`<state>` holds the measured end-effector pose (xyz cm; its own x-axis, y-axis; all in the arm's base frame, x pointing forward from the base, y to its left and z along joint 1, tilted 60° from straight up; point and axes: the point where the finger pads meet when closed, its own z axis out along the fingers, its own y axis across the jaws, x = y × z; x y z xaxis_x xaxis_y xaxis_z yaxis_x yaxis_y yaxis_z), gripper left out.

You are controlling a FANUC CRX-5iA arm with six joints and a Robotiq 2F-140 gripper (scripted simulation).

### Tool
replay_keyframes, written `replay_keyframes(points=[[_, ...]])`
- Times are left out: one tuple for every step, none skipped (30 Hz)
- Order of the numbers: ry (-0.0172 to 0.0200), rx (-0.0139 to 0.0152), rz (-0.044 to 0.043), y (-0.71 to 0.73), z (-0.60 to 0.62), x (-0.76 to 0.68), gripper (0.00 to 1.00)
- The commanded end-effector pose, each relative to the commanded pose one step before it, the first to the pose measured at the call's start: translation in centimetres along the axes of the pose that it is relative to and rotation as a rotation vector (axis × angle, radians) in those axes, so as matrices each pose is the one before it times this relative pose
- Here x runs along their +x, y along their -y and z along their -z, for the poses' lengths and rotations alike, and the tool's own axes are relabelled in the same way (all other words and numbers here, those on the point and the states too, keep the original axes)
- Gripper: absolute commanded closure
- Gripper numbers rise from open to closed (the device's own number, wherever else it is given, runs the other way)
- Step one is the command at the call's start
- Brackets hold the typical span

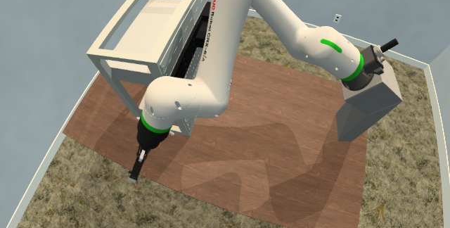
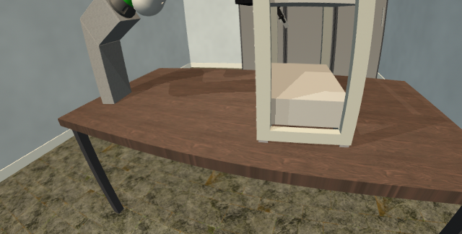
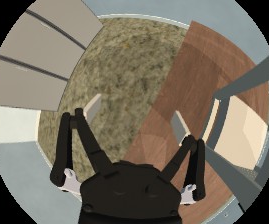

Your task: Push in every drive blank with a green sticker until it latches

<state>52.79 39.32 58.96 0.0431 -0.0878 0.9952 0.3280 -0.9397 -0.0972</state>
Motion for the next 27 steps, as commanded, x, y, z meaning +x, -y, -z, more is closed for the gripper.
replay_keyframes(points=[[-0.00198, 0.0033, -0.00219, 0.129, 0.098, 0.194, 0.0], [-0.0007, 0.00126, -0.00093, 0.043, 0.036, 0.075, 0.0], [-0.00076, 0.00136, -0.00101, 0.046, 0.039, 0.081, 0.0], [-0.00082, 0.00147, -0.00109, 0.05, 0.042, 0.087, 0.0], [-0.00088, 0.00158, -0.00116, 0.054, 0.045, 0.094, 0.0], [-0.00094, 0.00169, -0.00125, 0.058, 0.048, 0.1, 0.0], [-0.00101, 0.0018, -0.00133, 0.062, 0.051, 0.107, 0.0], [-0.00107, 0.00192, -0.00141, 0.066, 0.055, 0.114, 0.0], [0.0, 0.0, 0.0, 0.0, 0.0, 0.0, 0.0], [0.0, 0.0, 0.0, 0.0, 0.0, 0.0, 0.0], [-0.00114, 0.00205, -0.0015, 0.07, 0.058, 0.122, 0.0], [-0.00121, 0.00217, -0.00159, 0.074, 0.062, 0.129, 0.0], [-0.00128, 0.0023, -0.00168, 0.079, 0.066, 0.136, 0.0], [-0.00135, 0.00243, -0.00177, 0.084, 0.07, 0.144, 0.0], [-0.00142, 0.00257, -0.00186, 0.088, 0.074, 0.152, 0.0], [-0.00149, 0.0027, -0.00196, 0.093, 0.078, 0.16, 0.0], [-0.00157, 0.00284, -0.00205, 0.098, 0.082, 0.168, 0.0], [-0.00165, 0.00299, -0.00215, 0.104, 0.086, 0.177, 0.0], [-0.00172, 0.00313, -0.00225, 0.109, 0.09, 0.185, 0.0], [-0.0018, 0.00328, -0.00234, 0.114, 0.095, 0.194, 0.0], [-0.00188, 0.00343, -0.00244, 0.12, 0.099, 0.203, 0.0], [-0.00196, 0.00359, -0.00254, 0.126, 0.104, 0.211, 0.0], [-0.00204, 0.00375, -0.00264, 0.131, 0.108, 0.22, 0.0], [-0.00213, 0.00391, -0.00274, 0.137, 0.113, 0.23, 0.0], [-0.00221, 0.00407, -0.00284, 0.143, 0.118, 0.239, 0.0], [0.0, 0.0, 0.0, 0.0, 0.0, 0.0, 0.0], [0.0, 0.0, 0.0, 0.0, 0.0, 0.0, 0.0]])
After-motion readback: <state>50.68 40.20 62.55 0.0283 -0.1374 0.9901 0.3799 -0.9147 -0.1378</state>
